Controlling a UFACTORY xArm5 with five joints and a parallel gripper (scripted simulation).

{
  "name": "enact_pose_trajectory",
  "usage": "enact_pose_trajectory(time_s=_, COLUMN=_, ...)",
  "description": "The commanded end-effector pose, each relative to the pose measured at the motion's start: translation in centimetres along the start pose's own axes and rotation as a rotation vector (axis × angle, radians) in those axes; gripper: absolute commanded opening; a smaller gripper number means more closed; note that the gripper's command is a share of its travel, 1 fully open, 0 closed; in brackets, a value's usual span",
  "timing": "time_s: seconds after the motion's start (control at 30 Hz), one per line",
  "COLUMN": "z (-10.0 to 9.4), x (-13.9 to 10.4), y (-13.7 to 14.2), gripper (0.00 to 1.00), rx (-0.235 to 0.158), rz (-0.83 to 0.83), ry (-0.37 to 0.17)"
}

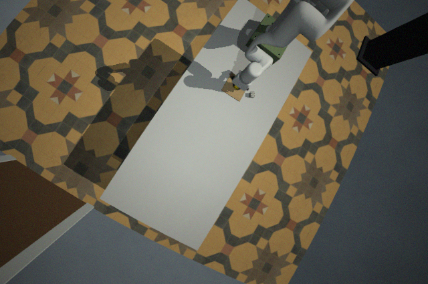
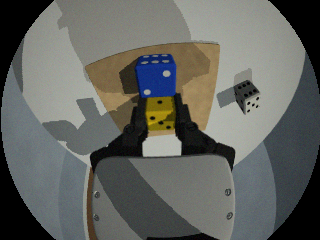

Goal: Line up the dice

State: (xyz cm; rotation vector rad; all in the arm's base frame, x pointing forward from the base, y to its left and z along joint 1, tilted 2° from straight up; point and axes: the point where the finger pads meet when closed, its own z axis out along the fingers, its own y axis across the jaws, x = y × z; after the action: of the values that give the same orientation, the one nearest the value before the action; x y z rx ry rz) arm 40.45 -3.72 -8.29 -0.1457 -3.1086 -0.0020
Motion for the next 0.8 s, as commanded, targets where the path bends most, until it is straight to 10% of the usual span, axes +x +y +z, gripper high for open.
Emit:
enact_pose_trajectory(time_s=0.0, z=-0.09, x=-0.13, y=0.0, gripper=0.27, rx=0.0, rz=0.0, ry=-0.003)
enact_pose_trajectory(time_s=0.77, z=-0.09, x=-0.13, y=0.0, gripper=0.47, rx=0.0, rz=0.0, ry=-0.003)
